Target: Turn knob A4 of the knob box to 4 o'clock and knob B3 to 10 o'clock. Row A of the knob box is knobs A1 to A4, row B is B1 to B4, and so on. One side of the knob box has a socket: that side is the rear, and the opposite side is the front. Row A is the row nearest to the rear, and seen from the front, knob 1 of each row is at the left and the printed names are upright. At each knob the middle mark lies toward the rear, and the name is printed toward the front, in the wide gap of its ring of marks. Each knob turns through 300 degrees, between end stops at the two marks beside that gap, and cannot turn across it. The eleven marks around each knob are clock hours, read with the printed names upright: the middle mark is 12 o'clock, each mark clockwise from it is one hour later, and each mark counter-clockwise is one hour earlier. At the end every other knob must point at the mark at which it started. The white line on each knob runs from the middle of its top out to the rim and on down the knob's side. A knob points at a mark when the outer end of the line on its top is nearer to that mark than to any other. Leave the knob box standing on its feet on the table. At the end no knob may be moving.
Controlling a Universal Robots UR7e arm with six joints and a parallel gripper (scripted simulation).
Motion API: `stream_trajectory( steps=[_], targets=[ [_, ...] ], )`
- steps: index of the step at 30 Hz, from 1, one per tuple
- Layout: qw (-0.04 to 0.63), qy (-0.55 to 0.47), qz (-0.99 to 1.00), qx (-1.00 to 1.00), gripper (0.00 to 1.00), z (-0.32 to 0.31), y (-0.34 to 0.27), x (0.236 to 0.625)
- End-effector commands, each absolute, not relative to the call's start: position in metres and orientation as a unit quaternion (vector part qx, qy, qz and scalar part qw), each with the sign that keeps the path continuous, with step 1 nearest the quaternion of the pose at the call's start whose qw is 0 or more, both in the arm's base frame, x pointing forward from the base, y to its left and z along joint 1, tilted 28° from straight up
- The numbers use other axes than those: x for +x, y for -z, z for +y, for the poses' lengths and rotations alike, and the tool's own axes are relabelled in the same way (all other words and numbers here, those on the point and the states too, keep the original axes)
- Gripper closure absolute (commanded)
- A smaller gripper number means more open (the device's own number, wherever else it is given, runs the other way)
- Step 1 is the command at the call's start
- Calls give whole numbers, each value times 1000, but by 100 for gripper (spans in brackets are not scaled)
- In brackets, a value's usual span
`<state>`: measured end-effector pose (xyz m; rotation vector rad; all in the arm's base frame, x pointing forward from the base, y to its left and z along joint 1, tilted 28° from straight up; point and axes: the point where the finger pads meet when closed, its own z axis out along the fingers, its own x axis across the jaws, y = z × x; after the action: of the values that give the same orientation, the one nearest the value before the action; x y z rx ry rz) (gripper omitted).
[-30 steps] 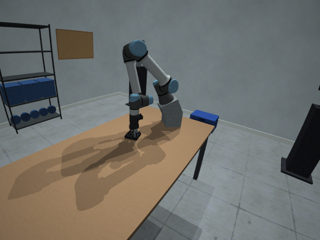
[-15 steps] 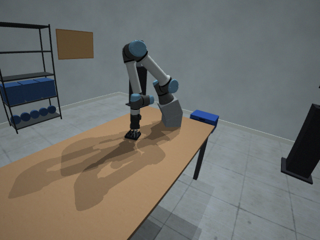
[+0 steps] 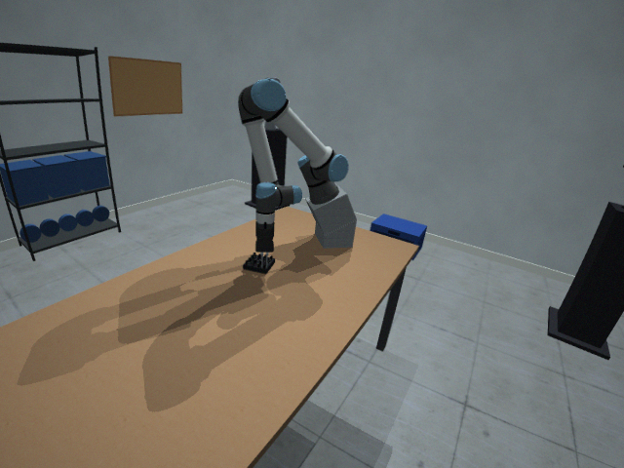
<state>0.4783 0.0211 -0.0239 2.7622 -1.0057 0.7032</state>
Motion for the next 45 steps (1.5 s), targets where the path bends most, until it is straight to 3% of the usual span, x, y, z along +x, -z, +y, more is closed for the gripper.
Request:
stream_trajectory(
  steps=[1, 45],
  targets=[
    [52, -235, -364, 900, 70, 21, 23, 479],
    [10, -240, -519, 820, 70, 21, 23, 479]
  ],
)
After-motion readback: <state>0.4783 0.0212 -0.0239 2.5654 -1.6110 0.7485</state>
